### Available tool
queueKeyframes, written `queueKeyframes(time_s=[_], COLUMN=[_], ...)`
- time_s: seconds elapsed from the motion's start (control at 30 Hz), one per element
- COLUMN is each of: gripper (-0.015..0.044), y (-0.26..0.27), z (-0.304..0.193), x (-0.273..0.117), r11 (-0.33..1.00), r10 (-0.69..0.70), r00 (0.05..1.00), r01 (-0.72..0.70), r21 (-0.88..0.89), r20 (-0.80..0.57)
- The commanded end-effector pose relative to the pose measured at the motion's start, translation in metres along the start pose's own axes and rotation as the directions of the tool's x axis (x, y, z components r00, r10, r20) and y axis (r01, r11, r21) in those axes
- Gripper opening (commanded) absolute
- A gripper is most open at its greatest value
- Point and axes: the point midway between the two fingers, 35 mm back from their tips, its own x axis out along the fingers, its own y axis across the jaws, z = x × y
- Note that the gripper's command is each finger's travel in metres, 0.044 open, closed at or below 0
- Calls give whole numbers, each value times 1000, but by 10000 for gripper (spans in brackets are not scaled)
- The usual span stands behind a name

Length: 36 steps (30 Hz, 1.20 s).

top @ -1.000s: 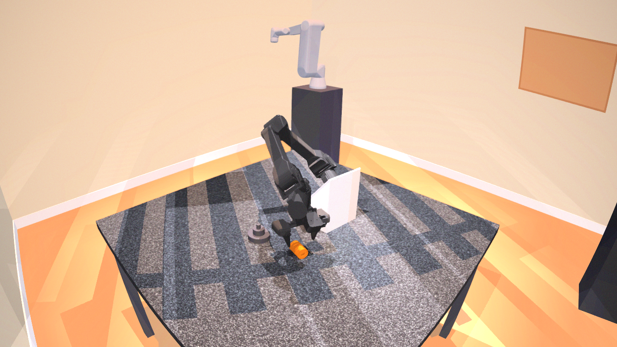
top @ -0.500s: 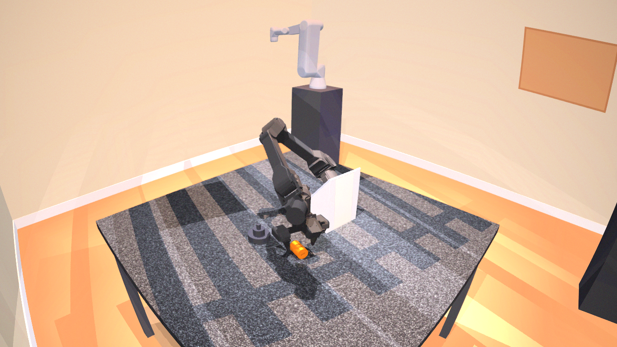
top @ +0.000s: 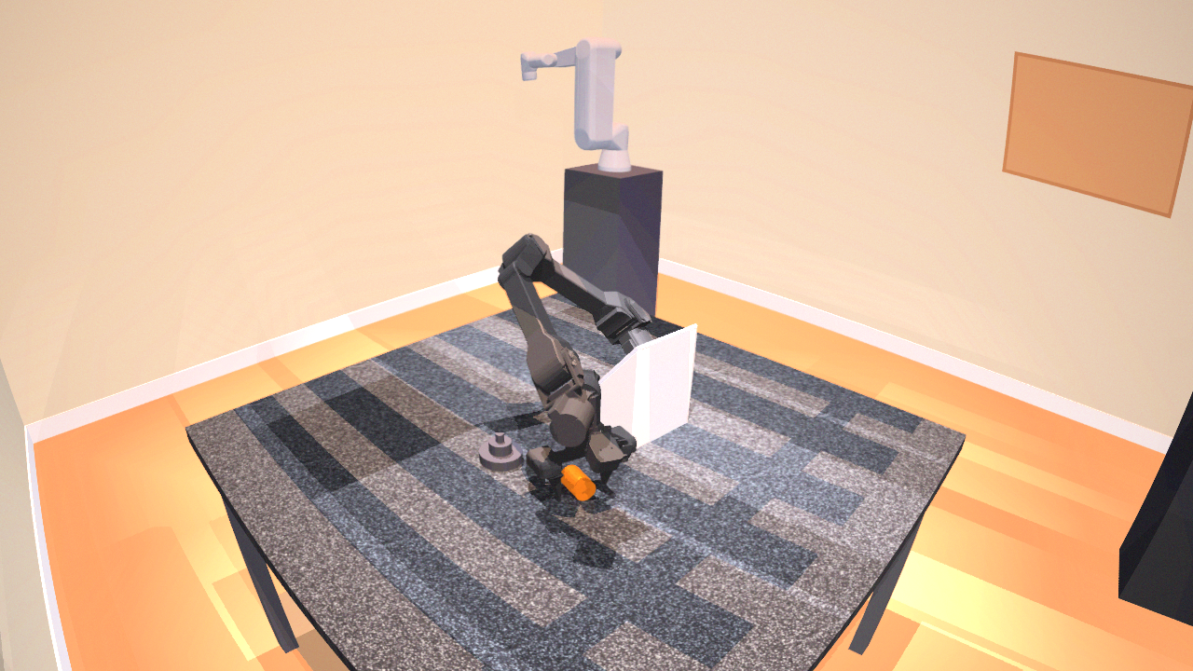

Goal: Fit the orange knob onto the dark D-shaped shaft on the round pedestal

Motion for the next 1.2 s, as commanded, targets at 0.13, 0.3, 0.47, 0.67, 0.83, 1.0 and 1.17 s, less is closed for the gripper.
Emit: queueKeyframes(time_s=[0.13, 0.3, 0.47, 0.67, 0.83, 1.0, 1.17], gripper=[282, 240, 240, 213, 181, 181, 181], y=[1, 1, 1, 1, 1, 1, 1], z=[-1, -1, -1, -1, -1, -1, -5], x=[3, 3, 3, 3, 3, 3, 0], r11=[1000, 1000, 1000, 1000, 1000, 1000, 1000], r10=[-1, -1, -1, -1, -1, -1, 2], r00=[1000, 1000, 1000, 1000, 1000, 1000, 997], r01=[1, 1, 1, 1, 1, 1, -1], r21=[-4, -4, -4, -4, -4, -3, -2], r20=[-4, -4, -4, -4, -4, 6, 82])
